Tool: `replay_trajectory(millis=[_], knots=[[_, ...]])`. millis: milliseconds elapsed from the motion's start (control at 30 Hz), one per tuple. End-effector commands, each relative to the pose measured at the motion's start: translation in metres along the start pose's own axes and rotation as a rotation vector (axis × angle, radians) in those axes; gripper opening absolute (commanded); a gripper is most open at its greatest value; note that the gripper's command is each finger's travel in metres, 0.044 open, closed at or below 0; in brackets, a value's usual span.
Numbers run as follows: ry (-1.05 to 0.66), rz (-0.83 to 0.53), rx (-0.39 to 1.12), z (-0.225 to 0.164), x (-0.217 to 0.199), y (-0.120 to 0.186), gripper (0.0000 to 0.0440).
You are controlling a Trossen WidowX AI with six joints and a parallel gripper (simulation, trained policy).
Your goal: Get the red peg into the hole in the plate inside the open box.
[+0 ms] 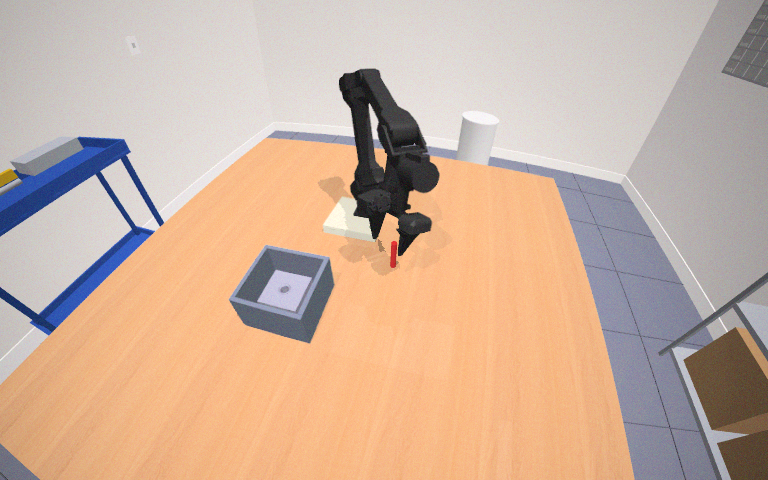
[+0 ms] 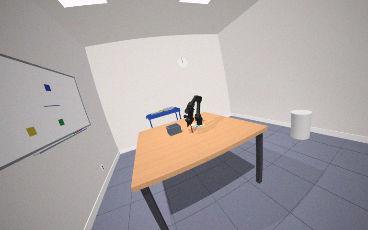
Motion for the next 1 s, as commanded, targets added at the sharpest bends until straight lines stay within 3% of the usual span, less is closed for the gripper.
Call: replay_trajectory(millis=[0, 267, 333, 867, 967], knots=[[-0.045, -0.039, 0.019, -0.007, -0.006, -0.015, 0.0440], [-0.117, -0.049, 0.045, -0.018, -0.012, -0.042, 0.0439], [-0.133, -0.051, 0.051, -0.020, -0.013, -0.047, 0.0420], [-0.205, -0.106, 0.152, -0.025, -0.015, -0.055, 0.0008], [-0.203, -0.102, 0.152, -0.022, -0.012, -0.054, 0.0000]])
Point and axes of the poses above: the point midway between the two fingers, 35 mm back from their tips, its own y axis back along the fingers, its own x axis across the jaws, z = x × y, the point moved 1 cm from there along y, back along the fingers, and after that the axes turned 12 degrees about -y, right-handed, at the moved point
